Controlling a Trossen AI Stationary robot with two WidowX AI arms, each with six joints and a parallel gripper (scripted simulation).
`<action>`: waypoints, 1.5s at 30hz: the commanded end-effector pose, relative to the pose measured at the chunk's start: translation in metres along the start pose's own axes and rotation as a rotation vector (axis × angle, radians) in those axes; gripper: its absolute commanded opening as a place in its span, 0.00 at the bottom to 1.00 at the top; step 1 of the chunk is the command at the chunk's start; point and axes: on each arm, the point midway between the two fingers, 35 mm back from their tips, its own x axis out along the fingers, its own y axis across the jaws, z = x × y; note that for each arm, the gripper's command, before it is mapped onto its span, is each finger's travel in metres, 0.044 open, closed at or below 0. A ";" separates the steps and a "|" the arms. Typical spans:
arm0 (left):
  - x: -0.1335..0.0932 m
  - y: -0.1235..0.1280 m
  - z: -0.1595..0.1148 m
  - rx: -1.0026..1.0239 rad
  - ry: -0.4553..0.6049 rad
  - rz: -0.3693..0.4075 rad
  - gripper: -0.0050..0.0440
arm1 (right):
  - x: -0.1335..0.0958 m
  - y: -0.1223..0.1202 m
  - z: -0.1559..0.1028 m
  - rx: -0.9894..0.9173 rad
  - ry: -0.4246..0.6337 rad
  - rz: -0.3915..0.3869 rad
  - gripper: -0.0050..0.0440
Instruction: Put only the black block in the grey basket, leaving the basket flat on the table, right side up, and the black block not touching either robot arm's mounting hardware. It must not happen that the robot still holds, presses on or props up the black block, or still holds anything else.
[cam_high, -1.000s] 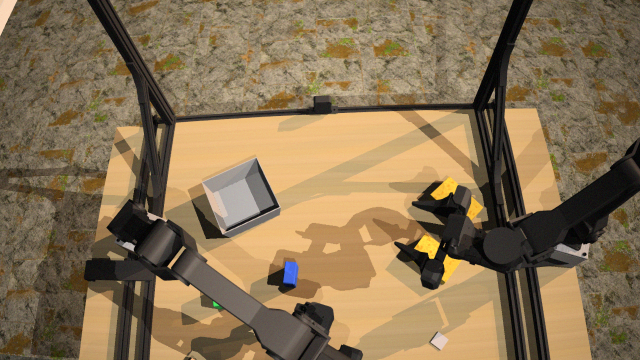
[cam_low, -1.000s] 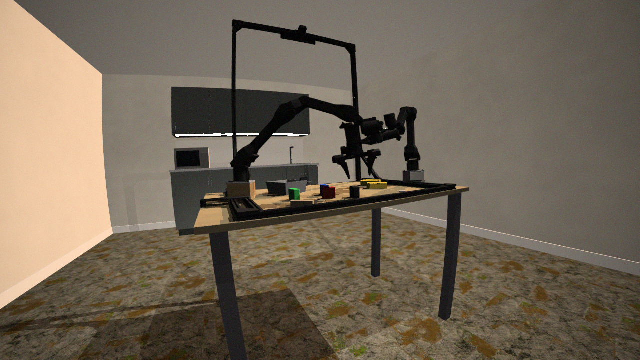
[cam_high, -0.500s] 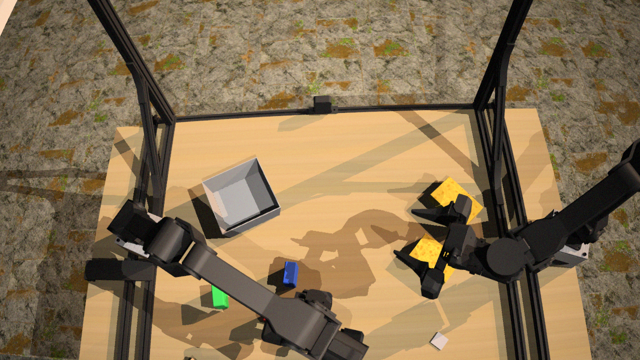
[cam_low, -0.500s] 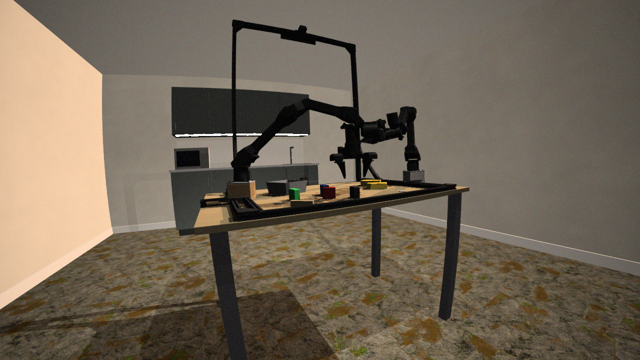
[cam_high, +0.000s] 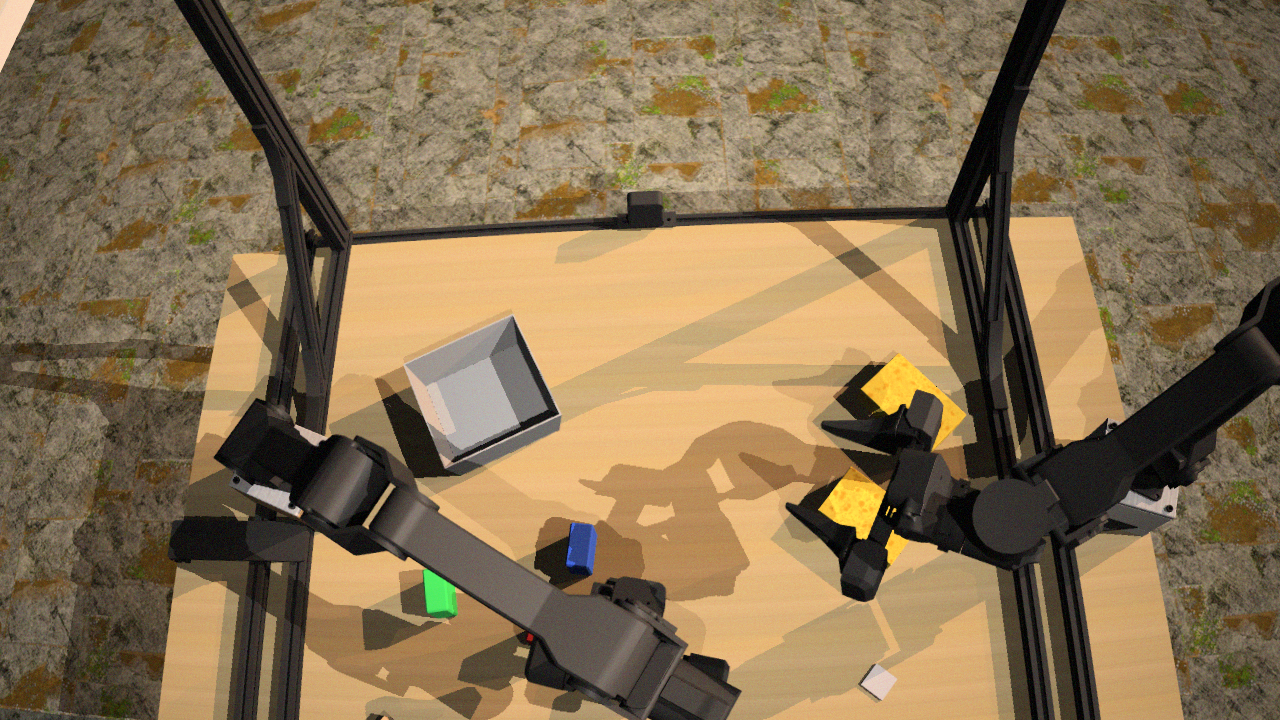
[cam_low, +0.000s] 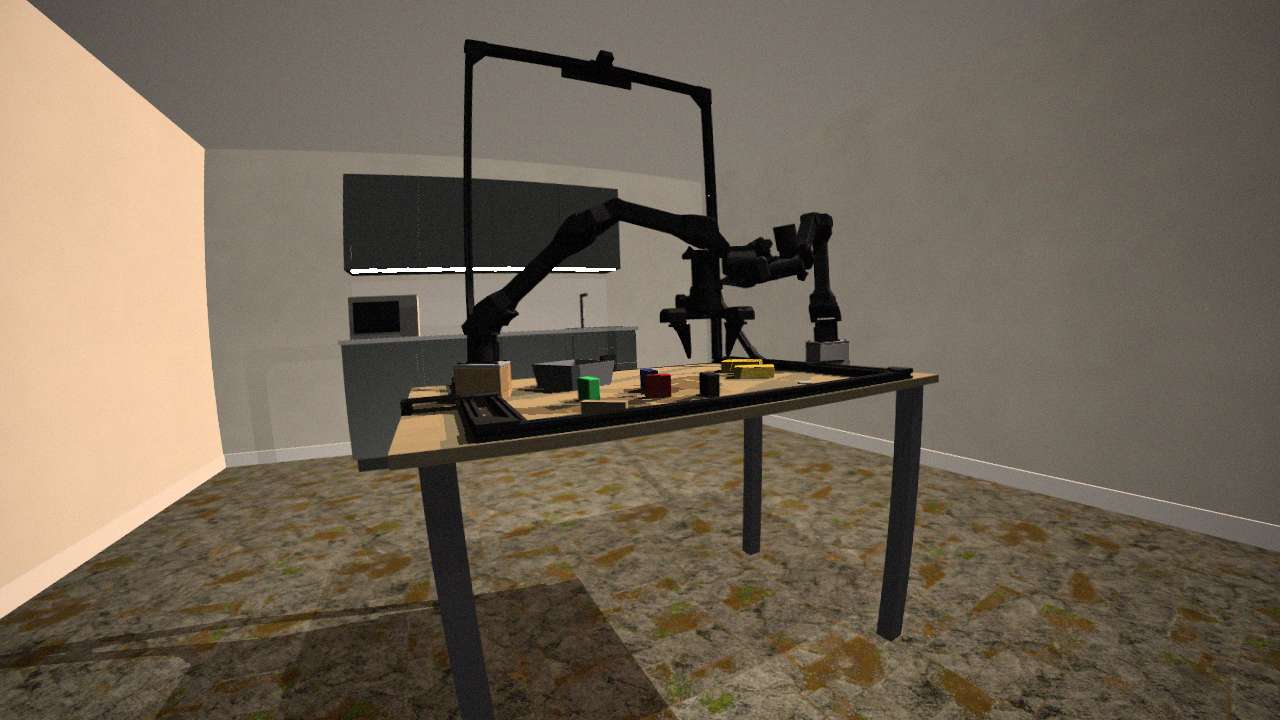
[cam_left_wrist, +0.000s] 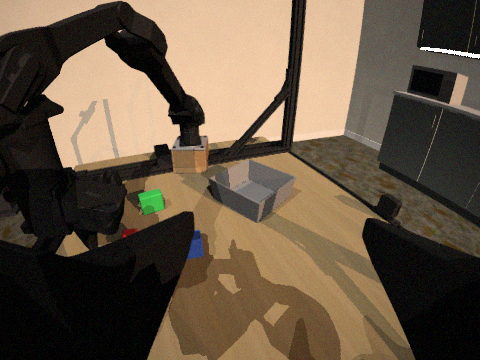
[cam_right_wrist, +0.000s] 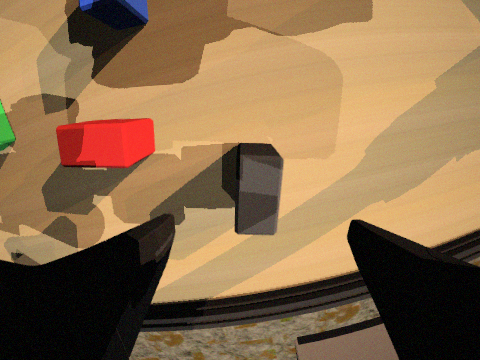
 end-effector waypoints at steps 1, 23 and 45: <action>0.000 0.000 0.001 0.007 -0.003 -0.003 0.92 | 0.002 0.000 0.000 -0.004 0.002 0.006 0.92; 0.000 0.000 0.001 0.007 -0.003 -0.003 0.92 | 0.032 0.000 -0.001 -0.004 0.002 0.006 0.92; 0.000 0.000 0.001 0.007 -0.003 -0.003 0.92 | 0.064 0.000 -0.001 -0.004 0.002 0.006 0.92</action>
